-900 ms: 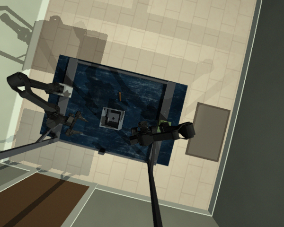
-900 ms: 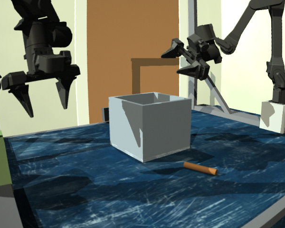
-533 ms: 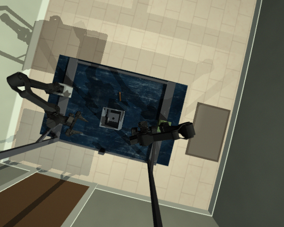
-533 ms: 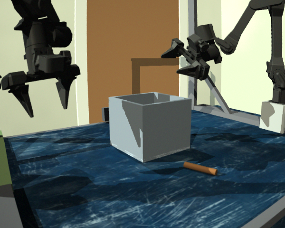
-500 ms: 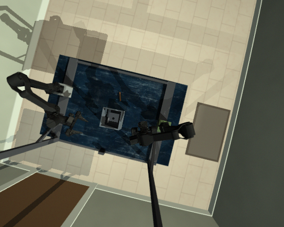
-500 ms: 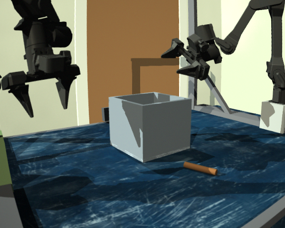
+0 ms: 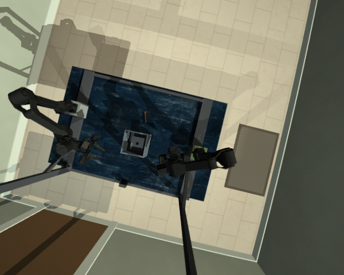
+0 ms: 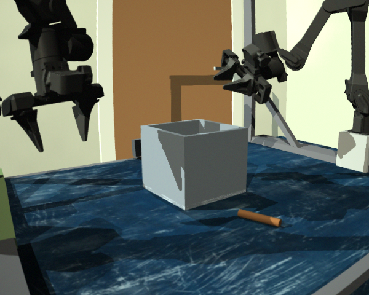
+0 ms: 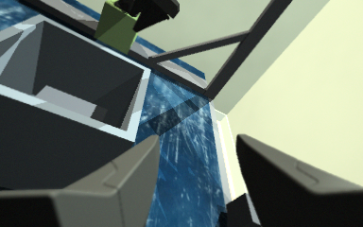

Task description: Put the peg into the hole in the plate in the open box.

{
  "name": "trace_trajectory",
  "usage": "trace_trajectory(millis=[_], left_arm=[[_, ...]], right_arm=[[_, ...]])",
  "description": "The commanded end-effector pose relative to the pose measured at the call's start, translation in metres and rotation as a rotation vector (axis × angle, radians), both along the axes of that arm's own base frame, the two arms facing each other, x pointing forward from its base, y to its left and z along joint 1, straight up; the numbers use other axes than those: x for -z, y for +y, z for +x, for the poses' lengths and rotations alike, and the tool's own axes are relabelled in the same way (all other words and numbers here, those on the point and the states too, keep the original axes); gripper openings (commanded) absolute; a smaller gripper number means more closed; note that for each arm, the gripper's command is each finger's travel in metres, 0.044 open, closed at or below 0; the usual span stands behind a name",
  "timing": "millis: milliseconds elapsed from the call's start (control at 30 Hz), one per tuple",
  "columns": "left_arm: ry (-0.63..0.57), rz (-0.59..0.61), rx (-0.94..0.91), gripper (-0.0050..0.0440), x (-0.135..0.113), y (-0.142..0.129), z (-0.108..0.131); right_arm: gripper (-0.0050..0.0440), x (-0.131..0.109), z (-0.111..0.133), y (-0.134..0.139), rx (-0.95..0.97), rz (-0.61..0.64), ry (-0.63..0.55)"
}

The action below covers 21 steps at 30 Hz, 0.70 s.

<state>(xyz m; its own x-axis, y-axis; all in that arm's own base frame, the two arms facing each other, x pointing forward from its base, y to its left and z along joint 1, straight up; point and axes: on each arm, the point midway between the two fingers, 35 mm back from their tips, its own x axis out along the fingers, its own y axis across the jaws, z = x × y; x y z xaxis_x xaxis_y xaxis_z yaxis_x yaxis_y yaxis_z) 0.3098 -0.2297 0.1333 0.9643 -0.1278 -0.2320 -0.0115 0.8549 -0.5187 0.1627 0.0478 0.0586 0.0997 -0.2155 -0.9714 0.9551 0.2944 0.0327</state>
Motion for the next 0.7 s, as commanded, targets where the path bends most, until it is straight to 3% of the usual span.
trace_trajectory(millis=[0, 400, 667], left_arm=[[-0.013, -0.016, 0.000, 0.0125, -0.007, -0.001, 0.001], [-0.013, -0.016, 0.000, 0.0125, -0.007, -0.001, 0.001], [0.018, -0.017, -0.051, 0.0125, -0.002, 0.012, 0.022]], right_arm=[[0.0440, -0.003, 0.003, 0.002, 0.000, 0.008, -0.015], [0.0440, -0.003, 0.003, 0.002, 0.000, 0.008, -0.015], [0.0440, -0.005, 0.008, 0.004, -0.027, 0.034, -0.040]])
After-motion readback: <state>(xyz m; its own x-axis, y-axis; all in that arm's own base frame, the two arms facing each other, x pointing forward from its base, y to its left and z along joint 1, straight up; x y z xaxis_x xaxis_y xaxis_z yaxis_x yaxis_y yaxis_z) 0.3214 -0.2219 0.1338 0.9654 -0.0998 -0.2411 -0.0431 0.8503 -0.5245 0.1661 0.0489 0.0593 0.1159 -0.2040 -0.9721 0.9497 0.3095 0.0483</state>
